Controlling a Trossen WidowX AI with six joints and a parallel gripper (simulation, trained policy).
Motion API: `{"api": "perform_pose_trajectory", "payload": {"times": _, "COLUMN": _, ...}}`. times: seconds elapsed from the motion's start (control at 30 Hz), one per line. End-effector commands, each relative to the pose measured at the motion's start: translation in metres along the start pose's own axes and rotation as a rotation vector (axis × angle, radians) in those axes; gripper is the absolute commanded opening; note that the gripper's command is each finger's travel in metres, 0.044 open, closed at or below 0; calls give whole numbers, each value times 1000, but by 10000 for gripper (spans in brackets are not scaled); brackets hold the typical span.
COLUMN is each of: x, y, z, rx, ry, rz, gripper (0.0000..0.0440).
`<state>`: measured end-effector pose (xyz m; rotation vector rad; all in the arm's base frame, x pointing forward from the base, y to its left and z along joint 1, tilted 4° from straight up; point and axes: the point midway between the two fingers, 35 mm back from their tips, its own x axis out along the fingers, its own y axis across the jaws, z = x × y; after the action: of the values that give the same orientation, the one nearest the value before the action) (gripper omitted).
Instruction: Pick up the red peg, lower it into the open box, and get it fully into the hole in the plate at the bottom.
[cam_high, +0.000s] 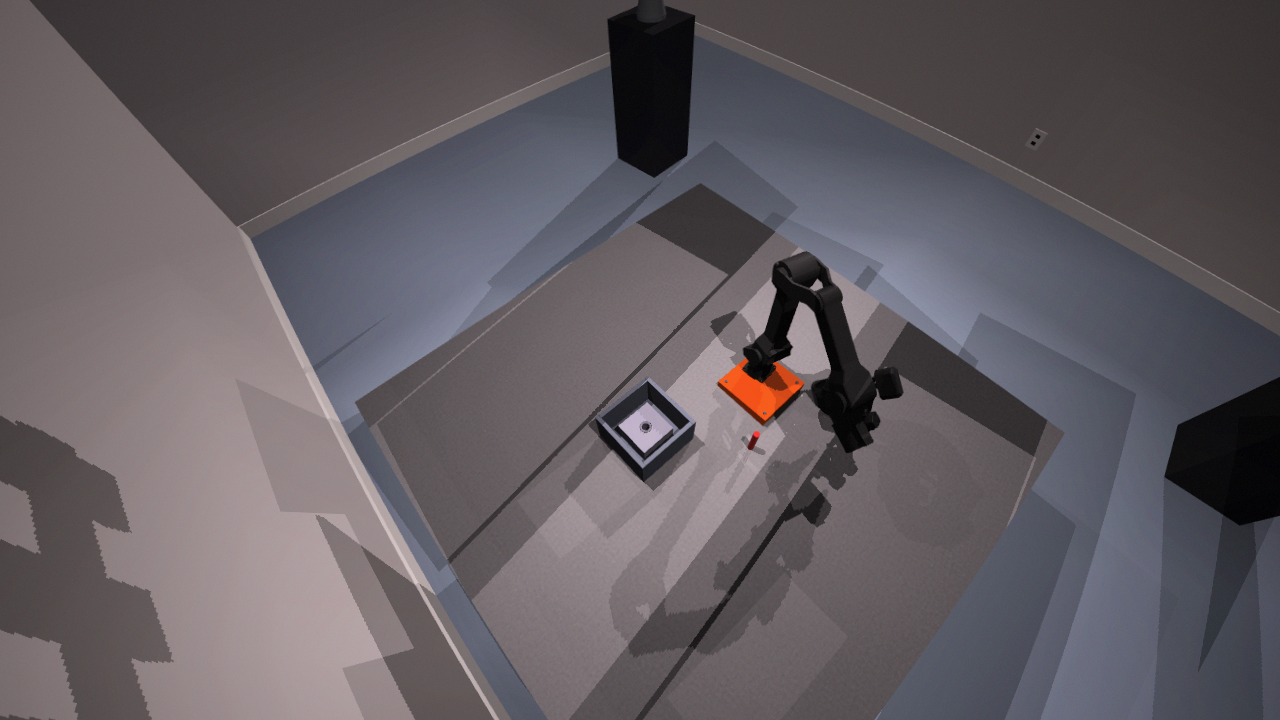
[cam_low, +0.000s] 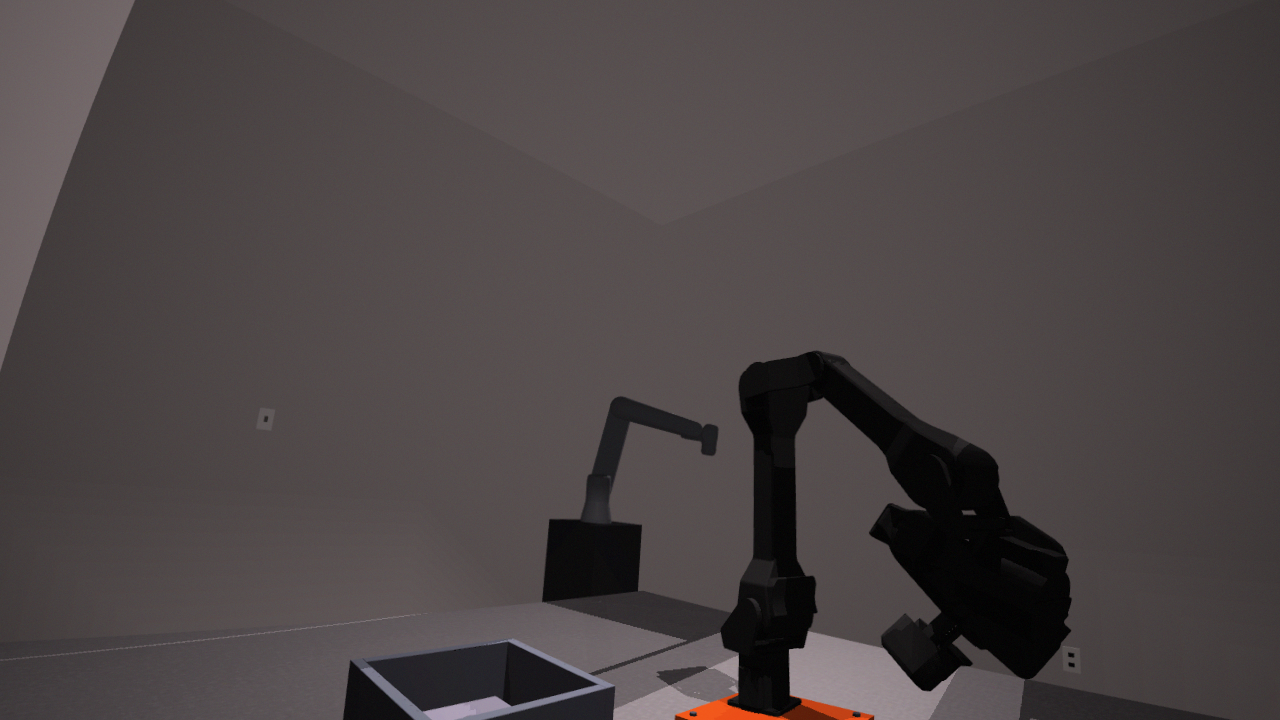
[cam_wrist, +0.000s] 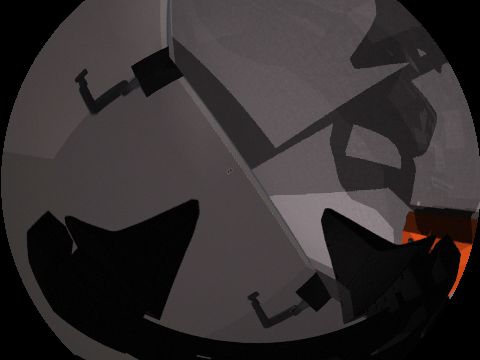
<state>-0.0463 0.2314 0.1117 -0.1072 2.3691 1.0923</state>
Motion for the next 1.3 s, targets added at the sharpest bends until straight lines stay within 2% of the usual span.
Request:
{"api": "perform_pose_trajectory", "payload": {"times": 0.0, "x": -5, "y": 1, "z": 3, "rx": -4, "ry": -31, "rz": -10, "gripper": 416}}
{"api": "perform_pose_trajectory", "payload": {"times": 0.07, "x": -18, "y": 3, "z": 10, "rx": -5, "ry": -99, "rz": -33, "gripper": 440}}
{"api": "perform_pose_trajectory", "payload": {"times": 0.33, "x": -70, "y": 4, "z": 24, "rx": 10, "ry": -370, "rz": -134, "gripper": 440}}
{"api": "perform_pose_trajectory", "payload": {"times": 0.53, "x": -109, "y": -4, "z": 28, "rx": 93, "ry": -563, "rz": -181, "gripper": 440}}
{"api": "perform_pose_trajectory", "payload": {"times": 0.87, "x": -157, "y": -31, "z": 26, "rx": 357, "ry": -797, "rz": -206, "gripper": 440}}
{"api": "perform_pose_trajectory", "payload": {"times": 1.27, "x": -190, "y": -74, "z": 16, "rx": 746, "ry": -969, "rz": -189, "gripper": 440}}
